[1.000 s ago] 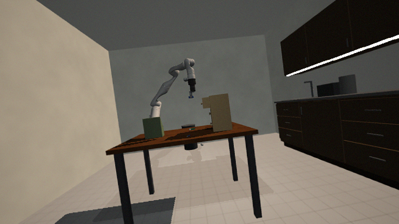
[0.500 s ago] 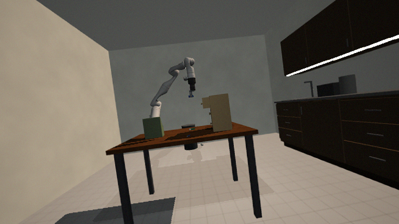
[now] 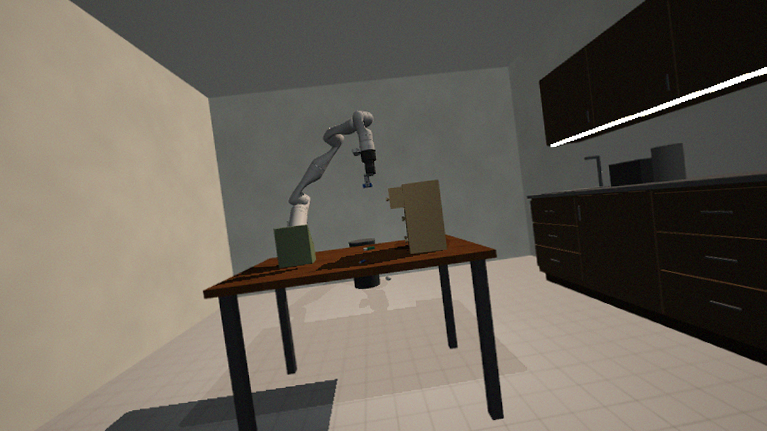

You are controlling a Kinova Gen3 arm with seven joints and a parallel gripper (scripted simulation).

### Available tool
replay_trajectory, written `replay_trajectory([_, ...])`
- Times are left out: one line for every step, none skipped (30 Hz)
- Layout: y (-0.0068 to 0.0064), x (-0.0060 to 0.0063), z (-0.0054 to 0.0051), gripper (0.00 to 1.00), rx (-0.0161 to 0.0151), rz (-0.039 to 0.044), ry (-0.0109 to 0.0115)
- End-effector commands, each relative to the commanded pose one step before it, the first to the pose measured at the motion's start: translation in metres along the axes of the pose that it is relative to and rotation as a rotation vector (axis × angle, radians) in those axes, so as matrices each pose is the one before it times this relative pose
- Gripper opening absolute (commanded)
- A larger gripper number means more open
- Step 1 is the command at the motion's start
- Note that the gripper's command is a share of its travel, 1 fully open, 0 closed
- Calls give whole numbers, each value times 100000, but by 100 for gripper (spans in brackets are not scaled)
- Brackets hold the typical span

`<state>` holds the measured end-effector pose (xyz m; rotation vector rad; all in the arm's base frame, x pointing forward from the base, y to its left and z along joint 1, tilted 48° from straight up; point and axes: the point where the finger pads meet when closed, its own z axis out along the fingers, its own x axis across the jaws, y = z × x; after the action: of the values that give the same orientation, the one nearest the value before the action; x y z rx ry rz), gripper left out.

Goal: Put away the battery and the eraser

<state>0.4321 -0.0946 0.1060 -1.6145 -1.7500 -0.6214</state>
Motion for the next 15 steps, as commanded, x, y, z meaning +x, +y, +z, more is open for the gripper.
replay_trajectory([-141,33,-235,51,-1754,216,-62])
replay_trajectory([-2,2,4,51,-794,-17,21])
replay_trajectory([-3,2,4,51,-884,-13,16])
replay_trajectory([0,0,0,51,0,0,0])
replay_trajectory([0,0,0,51,0,0,0])
replay_trajectory([-5,1,4,51,-977,-8,8])
replay_trajectory([-7,0,3,51,-1070,0,-3])
replay_trajectory([-10,-1,2,51,-1163,10,-17])
replay_trajectory([-13,-3,1,51,-1256,23,-35])
replay_trajectory([-17,-5,0,51,-1348,39,-57])
replay_trajectory([-22,-8,-2,51,-1439,57,-84])
replay_trajectory([-13,1,5,51,-1595,0,1])
replay_trajectory([1,13,16,51,-1775,-77,116])
replay_trajectory([-4,10,13,51,-1868,-54,80])
replay_trajectory([-11,5,9,51,-1957,-27,36])
